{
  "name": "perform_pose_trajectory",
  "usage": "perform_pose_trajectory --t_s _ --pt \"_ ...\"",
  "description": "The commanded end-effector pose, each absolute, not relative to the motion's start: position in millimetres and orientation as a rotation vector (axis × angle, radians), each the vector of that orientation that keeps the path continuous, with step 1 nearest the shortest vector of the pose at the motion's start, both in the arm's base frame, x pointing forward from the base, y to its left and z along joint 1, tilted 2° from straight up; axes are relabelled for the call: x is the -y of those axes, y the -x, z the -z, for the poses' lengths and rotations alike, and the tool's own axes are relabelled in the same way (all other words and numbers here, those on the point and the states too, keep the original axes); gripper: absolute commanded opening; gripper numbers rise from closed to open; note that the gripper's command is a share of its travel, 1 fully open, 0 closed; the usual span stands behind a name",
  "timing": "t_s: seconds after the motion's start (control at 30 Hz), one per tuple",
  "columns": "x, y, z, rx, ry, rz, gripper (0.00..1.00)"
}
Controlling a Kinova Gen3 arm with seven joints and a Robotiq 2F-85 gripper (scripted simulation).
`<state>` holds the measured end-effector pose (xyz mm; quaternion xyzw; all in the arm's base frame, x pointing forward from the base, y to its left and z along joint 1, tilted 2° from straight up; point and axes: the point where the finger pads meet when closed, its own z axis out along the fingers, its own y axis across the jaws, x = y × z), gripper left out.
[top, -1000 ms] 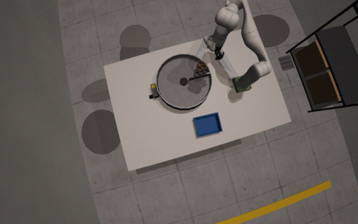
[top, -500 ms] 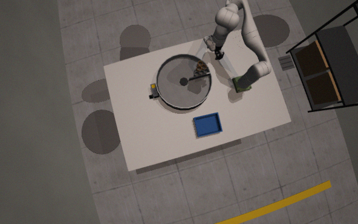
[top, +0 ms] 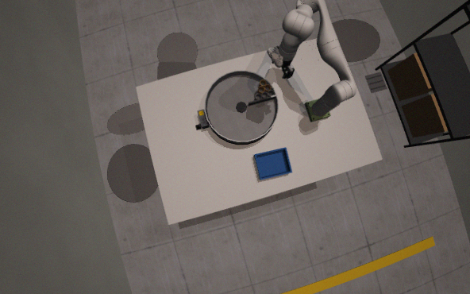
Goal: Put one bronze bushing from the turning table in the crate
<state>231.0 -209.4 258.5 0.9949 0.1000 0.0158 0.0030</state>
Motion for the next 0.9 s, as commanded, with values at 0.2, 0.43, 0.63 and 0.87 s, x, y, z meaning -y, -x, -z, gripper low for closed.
perform_pose_trajectory --t_s 0.2,0.43,0.63,0.87 --pt "209 -231 -259 -0.313 -3.119 -0.051 1.0" --pt "209 -231 -259 -0.313 -3.119 -0.051 1.0" --pt "209 -231 -259 -0.313 -3.119 -0.051 1.0" --pt "209 -231 -246 -0.314 -3.118 -0.05 1.0"
